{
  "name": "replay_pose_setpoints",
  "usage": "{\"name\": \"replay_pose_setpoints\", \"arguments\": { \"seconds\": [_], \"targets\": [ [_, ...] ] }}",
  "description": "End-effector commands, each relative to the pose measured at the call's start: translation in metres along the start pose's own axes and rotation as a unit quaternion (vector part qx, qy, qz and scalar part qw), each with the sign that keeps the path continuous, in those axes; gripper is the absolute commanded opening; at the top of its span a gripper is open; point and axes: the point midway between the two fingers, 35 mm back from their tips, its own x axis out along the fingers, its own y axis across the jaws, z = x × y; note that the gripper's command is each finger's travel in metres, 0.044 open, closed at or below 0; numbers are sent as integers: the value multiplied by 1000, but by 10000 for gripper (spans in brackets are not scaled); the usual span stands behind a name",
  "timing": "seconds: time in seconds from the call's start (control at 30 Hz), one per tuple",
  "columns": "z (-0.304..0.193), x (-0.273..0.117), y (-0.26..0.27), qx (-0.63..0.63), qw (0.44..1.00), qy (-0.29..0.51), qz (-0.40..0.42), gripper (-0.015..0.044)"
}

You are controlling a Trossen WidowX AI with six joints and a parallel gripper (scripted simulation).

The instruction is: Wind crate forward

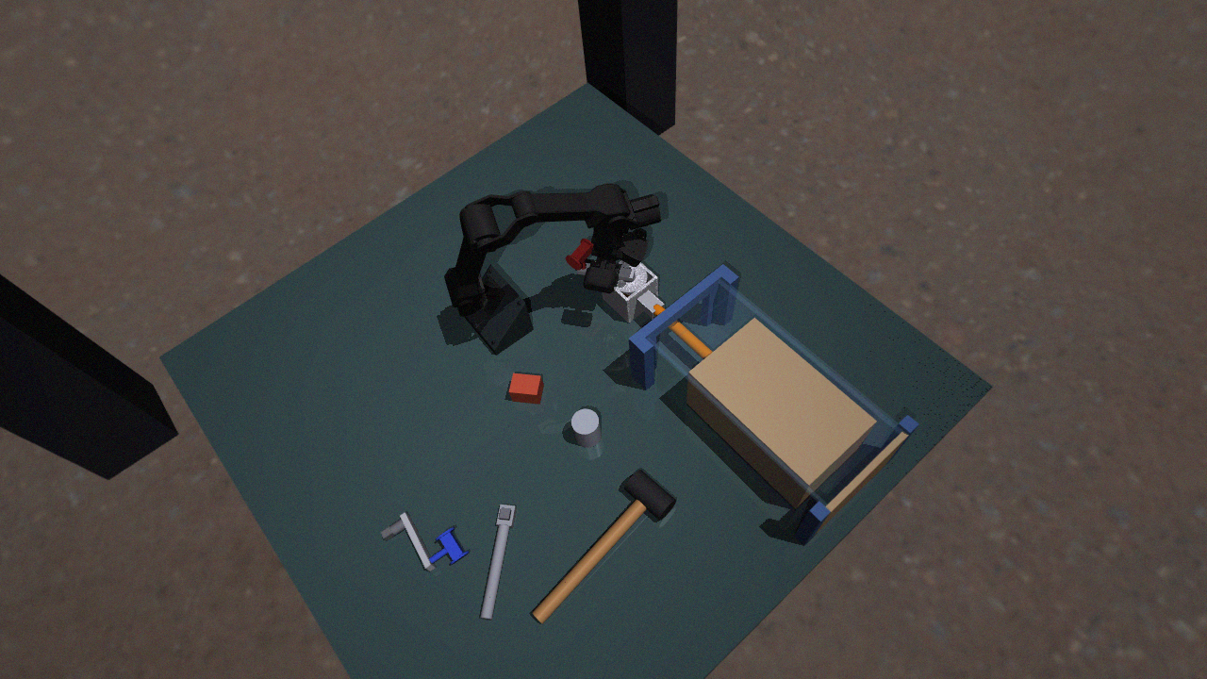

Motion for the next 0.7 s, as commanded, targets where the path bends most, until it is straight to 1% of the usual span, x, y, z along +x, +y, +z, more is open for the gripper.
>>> {"name": "replay_pose_setpoints", "arguments": {
  "seconds": [0.0,0.67],
  "targets": [
    [0,4,3,19,1000,1,3,0],
    [0,4,3,24,1000,1,4,0]
  ]
}}
